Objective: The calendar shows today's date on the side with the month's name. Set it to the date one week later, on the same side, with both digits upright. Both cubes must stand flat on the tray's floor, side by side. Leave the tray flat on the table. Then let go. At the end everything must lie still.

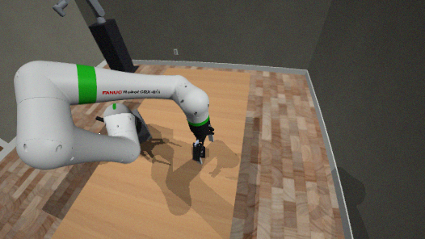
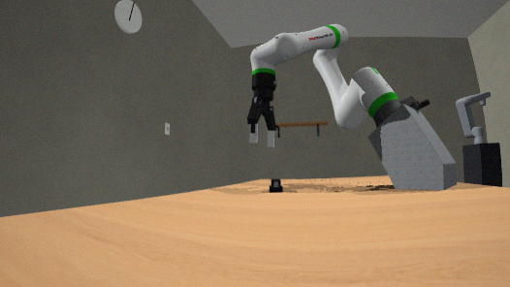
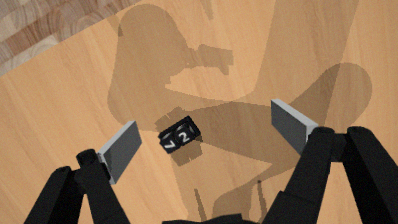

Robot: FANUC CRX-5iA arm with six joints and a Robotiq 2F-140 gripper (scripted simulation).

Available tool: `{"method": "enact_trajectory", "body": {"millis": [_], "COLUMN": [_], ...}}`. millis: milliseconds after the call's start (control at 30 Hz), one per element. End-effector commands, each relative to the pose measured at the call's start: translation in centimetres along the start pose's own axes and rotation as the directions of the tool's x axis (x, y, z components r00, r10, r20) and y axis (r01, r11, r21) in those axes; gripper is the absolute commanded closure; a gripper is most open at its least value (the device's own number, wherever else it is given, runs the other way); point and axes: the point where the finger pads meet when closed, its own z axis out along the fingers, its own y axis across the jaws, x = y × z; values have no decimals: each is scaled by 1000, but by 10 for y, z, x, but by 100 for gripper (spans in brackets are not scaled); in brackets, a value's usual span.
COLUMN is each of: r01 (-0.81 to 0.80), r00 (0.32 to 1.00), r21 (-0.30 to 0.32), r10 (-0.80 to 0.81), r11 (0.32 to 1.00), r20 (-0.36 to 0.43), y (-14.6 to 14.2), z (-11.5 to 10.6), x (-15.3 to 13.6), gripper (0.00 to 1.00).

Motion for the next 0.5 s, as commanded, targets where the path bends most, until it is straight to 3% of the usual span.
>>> {"method": "enact_trajectory", "body": {"millis": [0,67,133,267,467], "r01": [155,155,280,382,409], "r00": [988,988,960,924,912], "r21": [1,1,0,-2,-3], "r10": [-155,-155,-280,-382,-408], "r11": [988,988,960,924,913], "r20": [14,14,22,28,29], "y": [-22,-22,-36,-46,-48], "z": [0,0,2,3,3], "x": [-26,-26,-47,-64,-69], "gripper": [0,0,0,0,0]}}
